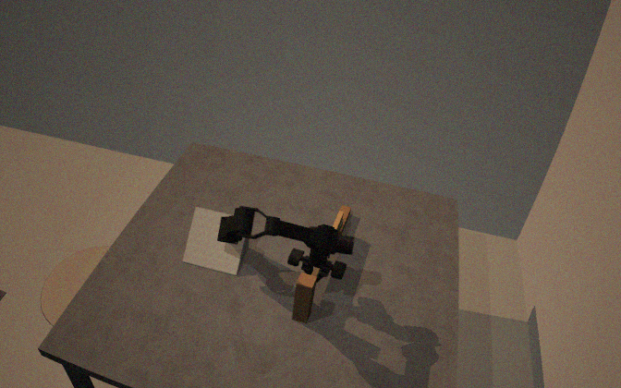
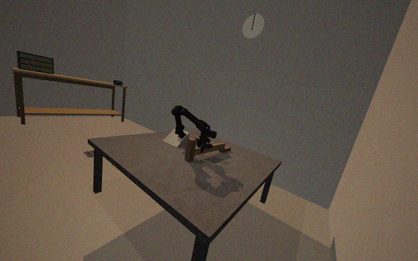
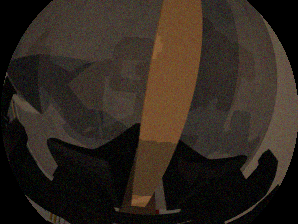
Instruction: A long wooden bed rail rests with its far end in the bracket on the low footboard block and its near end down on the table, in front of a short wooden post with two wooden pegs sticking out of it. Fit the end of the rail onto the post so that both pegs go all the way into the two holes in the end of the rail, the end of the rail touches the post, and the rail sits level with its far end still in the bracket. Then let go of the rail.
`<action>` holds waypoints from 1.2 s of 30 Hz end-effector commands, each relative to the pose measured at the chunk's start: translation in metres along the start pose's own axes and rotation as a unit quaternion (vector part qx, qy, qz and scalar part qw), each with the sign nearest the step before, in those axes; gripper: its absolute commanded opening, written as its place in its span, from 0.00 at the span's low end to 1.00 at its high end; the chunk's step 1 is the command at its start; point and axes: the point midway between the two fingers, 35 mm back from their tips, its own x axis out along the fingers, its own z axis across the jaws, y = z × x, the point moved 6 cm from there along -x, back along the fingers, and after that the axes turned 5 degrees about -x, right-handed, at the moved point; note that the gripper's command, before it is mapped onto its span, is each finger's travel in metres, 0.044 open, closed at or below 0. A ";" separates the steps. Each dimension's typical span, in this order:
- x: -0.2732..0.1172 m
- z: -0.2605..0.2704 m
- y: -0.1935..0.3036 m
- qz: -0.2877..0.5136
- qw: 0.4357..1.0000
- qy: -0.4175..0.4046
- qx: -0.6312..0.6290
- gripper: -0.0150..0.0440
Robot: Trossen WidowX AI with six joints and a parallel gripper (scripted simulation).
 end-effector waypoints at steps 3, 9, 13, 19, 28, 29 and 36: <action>-0.001 0.000 0.003 0.001 1.000 0.002 -0.001 0.25; -0.002 0.000 0.005 0.001 1.000 0.002 -0.001 0.25; -0.002 0.000 0.006 0.001 1.000 0.002 -0.001 0.25; -0.002 0.000 0.008 0.001 1.000 0.002 -0.001 0.25; 0.000 0.001 0.006 0.001 1.000 0.000 0.000 0.52; 0.000 0.001 0.006 0.001 1.000 0.000 0.000 0.57; 0.000 0.001 0.006 0.001 1.000 0.000 0.000 0.88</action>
